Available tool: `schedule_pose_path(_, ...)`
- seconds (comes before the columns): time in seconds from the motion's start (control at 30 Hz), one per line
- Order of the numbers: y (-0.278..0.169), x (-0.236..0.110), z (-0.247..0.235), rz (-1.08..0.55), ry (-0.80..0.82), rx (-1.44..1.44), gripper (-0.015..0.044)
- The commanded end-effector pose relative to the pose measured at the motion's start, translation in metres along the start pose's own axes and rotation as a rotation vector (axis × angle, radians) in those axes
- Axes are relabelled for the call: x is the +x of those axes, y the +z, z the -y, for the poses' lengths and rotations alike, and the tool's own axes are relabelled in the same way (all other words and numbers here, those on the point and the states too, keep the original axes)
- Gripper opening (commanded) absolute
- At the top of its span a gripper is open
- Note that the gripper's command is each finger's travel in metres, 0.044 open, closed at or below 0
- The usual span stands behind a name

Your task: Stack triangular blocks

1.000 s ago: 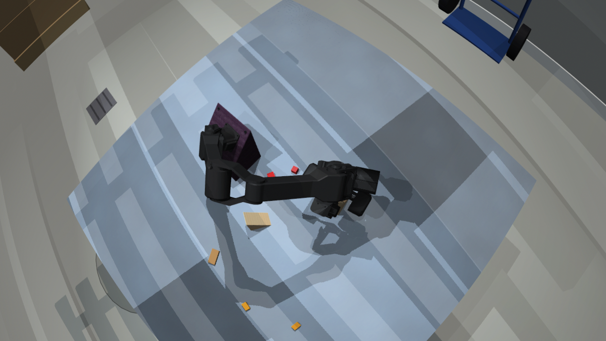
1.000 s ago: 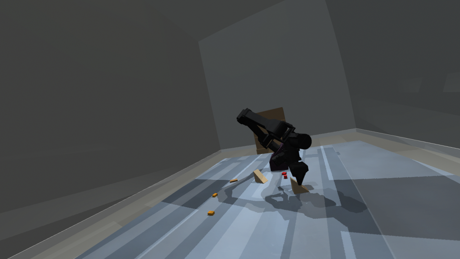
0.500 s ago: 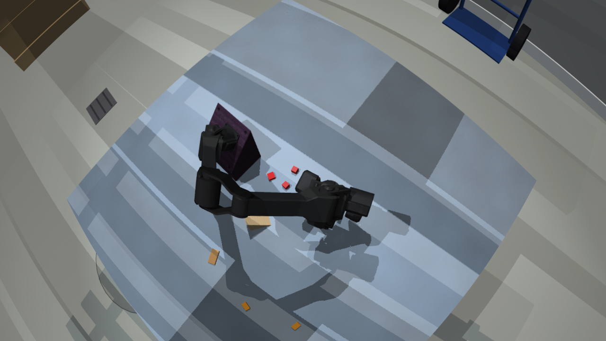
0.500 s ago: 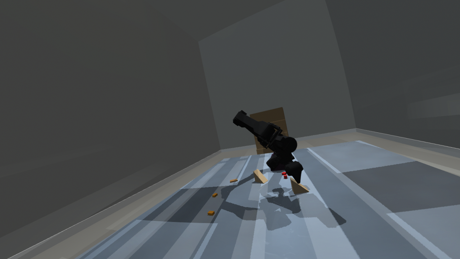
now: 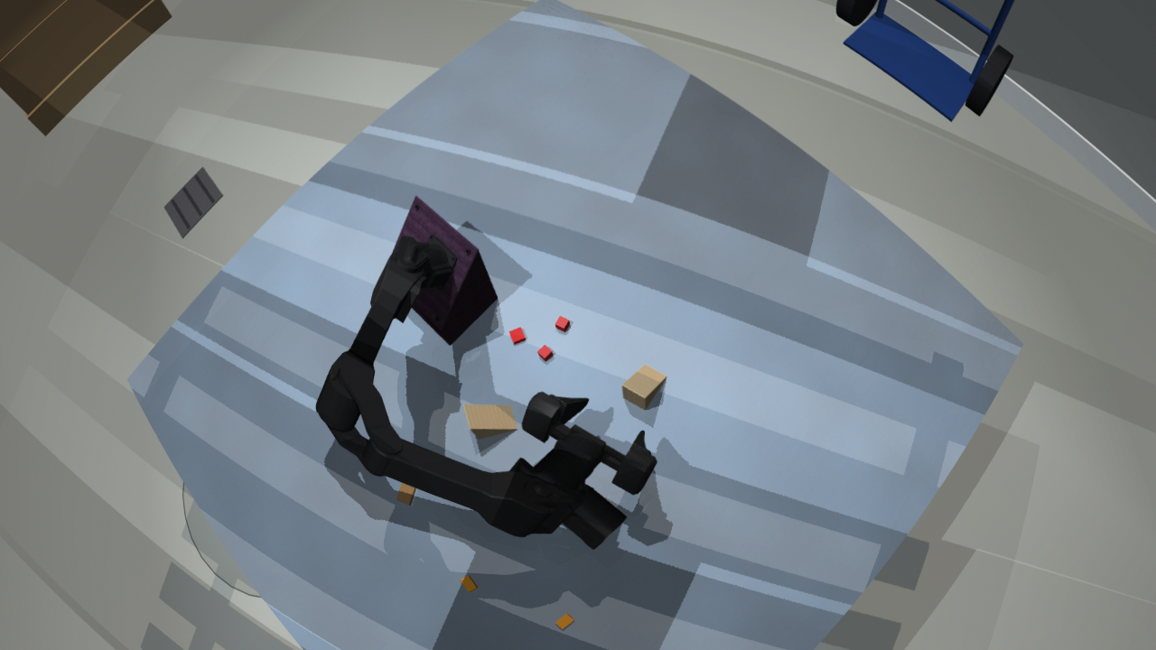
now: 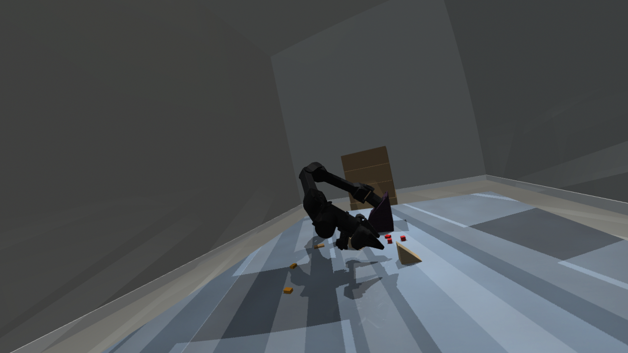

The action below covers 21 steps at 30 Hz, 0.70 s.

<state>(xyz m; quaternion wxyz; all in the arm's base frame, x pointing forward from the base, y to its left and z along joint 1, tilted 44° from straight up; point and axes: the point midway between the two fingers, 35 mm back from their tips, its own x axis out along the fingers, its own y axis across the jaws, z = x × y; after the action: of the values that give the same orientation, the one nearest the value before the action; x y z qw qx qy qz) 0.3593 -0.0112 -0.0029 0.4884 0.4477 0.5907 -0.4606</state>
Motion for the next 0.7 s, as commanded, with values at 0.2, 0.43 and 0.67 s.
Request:
schedule_pose_path(0.2,0.000,0.009,-0.001,-0.014,0.004,-0.007,0.0440)
schedule_pose_path(0.43,0.000,0.021,-0.002,-0.014,0.004,-0.007,0.0440)
schedule_pose_path(0.67,0.000,0.032,-0.003,-0.014,0.004,-0.007,0.0440)
